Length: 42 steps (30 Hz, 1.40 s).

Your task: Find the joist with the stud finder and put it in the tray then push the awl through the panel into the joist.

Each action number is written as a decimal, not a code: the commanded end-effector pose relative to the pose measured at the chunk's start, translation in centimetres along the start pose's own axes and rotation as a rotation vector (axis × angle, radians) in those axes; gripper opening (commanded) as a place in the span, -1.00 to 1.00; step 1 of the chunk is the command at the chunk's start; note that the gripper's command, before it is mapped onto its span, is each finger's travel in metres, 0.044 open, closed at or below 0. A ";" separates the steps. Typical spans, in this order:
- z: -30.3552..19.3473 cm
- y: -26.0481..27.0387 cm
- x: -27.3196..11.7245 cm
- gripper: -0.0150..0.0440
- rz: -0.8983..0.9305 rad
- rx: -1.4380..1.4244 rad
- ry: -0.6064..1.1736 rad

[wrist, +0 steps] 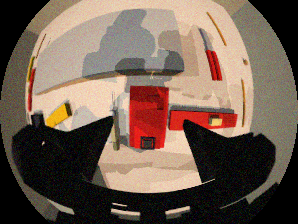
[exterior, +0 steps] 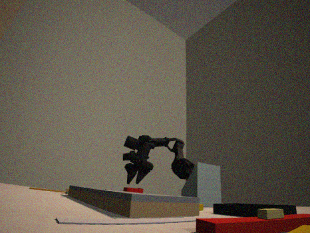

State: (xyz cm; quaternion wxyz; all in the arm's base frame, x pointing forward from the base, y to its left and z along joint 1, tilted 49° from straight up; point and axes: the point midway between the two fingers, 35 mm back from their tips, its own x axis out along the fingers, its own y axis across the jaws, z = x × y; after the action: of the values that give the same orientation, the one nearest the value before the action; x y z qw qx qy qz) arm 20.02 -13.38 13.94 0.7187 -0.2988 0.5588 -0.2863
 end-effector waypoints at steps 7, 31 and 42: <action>-0.2 0.1 0.7 1.00 -0.008 -0.014 -0.001; -1.3 -0.1 4.5 1.00 -0.012 -0.014 -0.002; -1.5 -0.1 4.8 0.64 -0.014 -0.015 -0.003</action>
State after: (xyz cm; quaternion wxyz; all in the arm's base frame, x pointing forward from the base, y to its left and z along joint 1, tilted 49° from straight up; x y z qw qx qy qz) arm 19.63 -17.24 10.85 0.7151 -0.3075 0.5569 -0.2897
